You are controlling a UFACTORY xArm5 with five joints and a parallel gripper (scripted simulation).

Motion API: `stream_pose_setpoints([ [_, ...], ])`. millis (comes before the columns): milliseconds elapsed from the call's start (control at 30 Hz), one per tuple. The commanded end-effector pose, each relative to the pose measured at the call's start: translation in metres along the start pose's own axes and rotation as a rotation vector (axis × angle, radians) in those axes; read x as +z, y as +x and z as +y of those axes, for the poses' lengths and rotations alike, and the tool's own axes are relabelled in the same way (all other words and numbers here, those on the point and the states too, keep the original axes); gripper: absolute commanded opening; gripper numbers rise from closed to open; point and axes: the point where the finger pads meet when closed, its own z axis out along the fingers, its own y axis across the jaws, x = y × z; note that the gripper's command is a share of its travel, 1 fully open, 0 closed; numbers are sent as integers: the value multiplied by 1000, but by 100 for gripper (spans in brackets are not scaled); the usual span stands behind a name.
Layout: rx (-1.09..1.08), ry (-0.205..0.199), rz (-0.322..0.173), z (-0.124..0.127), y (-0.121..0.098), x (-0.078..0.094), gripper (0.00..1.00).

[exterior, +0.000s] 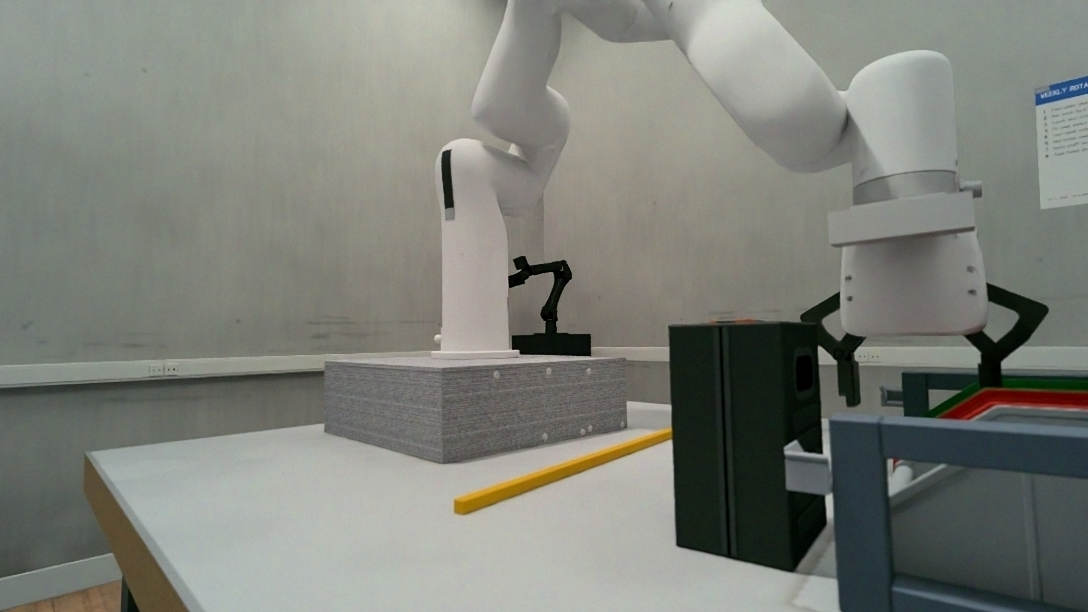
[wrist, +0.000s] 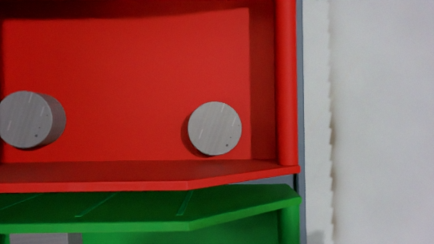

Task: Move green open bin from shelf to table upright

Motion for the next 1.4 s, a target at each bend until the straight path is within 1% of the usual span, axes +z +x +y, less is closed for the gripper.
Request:
stream_pose_setpoints([
  [0, 0, 5, -1, -2, 0, 1, 100],
  [1200, 0, 5, -1, -2, 0, 19, 100],
  [1367, 0, 5, -1, -2, 0, 20, 100],
])
